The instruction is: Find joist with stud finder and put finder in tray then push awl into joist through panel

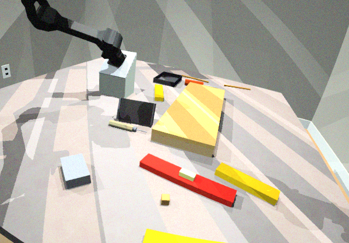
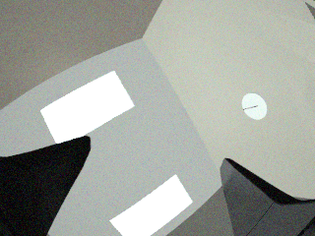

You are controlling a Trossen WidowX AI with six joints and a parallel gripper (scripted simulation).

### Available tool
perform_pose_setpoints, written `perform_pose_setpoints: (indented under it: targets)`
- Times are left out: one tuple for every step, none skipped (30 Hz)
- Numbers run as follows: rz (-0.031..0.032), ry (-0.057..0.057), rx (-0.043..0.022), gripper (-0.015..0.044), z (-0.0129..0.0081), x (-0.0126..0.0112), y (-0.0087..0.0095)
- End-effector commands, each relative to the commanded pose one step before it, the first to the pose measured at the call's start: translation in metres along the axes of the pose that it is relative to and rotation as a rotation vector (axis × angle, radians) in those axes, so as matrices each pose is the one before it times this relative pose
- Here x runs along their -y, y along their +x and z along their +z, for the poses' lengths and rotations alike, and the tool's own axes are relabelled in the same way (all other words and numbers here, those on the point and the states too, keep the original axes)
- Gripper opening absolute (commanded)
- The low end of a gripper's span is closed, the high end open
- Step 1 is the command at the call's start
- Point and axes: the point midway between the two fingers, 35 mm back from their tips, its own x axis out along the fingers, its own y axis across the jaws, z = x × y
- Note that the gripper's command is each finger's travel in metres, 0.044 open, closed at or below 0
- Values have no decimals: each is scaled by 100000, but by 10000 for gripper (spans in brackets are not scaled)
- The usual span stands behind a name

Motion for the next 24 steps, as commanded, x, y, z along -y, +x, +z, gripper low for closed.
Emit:
perform_pose_setpoints:
  targets:
    - [-15720, -786, 10645, 440, 2322, 5915, 703]
    - [-4477, -429, 3190, 440, 649, 1601, 338]
    - [-4516, -518, 3166, 440, 635, 1596, 351]
    - [-4553, -606, 3140, 440, 620, 1591, 363]
    - [-4589, -693, 3113, 440, 605, 1586, 375]
    - [-4623, -779, 3084, 440, 589, 1580, 387]
    - [-4655, -865, 3053, 440, 572, 1573, 398]
    - [-4687, -951, 3021, 440, 555, 1566, 410]
    - [-4827, -1061, 3057, 440, 549, 1595, 429]
    - [-4880, -1155, 3034, 440, 532, 1595, 442]
    - [-4908, -1243, 2994, 440, 511, 1586, 453]
    - [-4934, -1332, 2953, 440, 490, 1576, 463]
    - [-4959, -1420, 2911, 440, 468, 1566, 473]
    - [-4982, -1507, 2866, 440, 445, 1555, 482]
    - [-5003, -1594, 2820, 440, 422, 1544, 491]
    - [-5022, -1682, 2773, 440, 398, 1532, 499]
    - [-5039, -1769, 2723, 440, 374, 1519, 507]
    - [-5055, -1856, 2673, 440, 350, 1506, 513]
    - [-5396, -2072, 2788, 440, 347, 1589, 551]
    - [-5501, -2208, 2773, 440, 324, 1599, 566]
    - [-5511, -2311, 2709, 440, 294, 1581, 571]
    - [-5518, -2413, 2643, 440, 264, 1563, 576]
    - [-5522, -2516, 2575, 440, 234, 1544, 580]
    - [-5523, -2620, 2506, 440, 203, 1523, 583]
